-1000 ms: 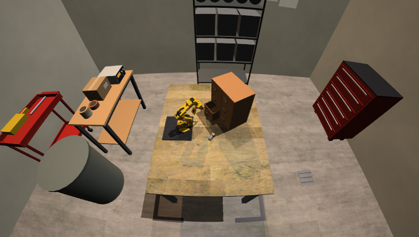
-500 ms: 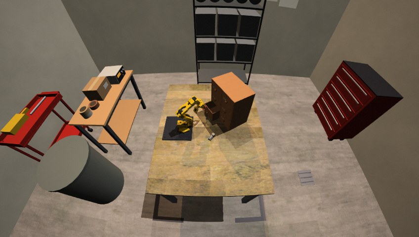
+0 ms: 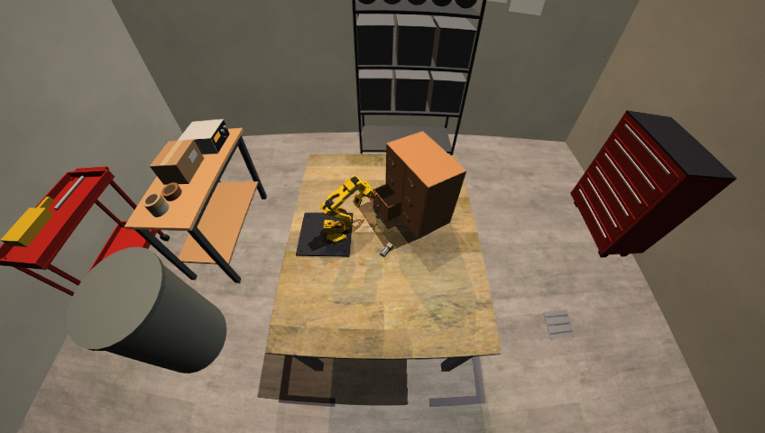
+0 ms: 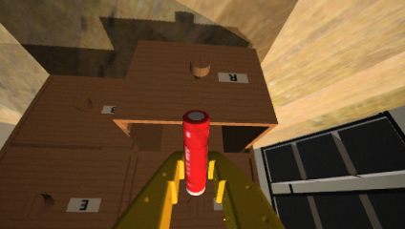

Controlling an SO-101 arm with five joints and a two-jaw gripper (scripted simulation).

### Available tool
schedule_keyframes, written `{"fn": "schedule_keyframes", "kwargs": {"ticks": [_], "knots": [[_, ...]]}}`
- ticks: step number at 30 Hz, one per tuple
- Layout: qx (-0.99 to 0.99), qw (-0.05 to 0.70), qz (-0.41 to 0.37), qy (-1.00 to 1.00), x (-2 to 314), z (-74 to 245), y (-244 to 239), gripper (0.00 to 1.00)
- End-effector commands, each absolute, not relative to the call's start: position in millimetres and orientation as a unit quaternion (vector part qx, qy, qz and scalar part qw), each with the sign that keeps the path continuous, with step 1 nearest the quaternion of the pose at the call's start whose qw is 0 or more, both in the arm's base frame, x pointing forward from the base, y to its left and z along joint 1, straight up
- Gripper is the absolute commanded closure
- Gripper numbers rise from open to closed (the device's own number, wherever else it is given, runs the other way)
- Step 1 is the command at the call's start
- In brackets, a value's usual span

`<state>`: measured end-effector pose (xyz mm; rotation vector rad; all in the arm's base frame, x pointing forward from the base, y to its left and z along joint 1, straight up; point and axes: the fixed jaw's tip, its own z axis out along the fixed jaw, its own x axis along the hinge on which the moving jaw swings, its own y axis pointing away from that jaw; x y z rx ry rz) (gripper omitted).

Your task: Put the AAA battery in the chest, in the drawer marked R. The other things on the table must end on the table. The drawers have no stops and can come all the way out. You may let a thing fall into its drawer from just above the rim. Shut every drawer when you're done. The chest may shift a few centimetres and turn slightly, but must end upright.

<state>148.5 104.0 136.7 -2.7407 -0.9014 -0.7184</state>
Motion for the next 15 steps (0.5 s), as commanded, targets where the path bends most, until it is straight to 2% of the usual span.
{"fn": "schedule_keyframes", "kwargs": {"ticks": [1, 15], "knots": [[-0.917, 0.085, -0.244, -0.305, 150.3, 138.3, 105.5, 1.00], [-0.917, 0.085, -0.244, -0.305, 151.4, 138.8, 106.3, 1.00]]}}
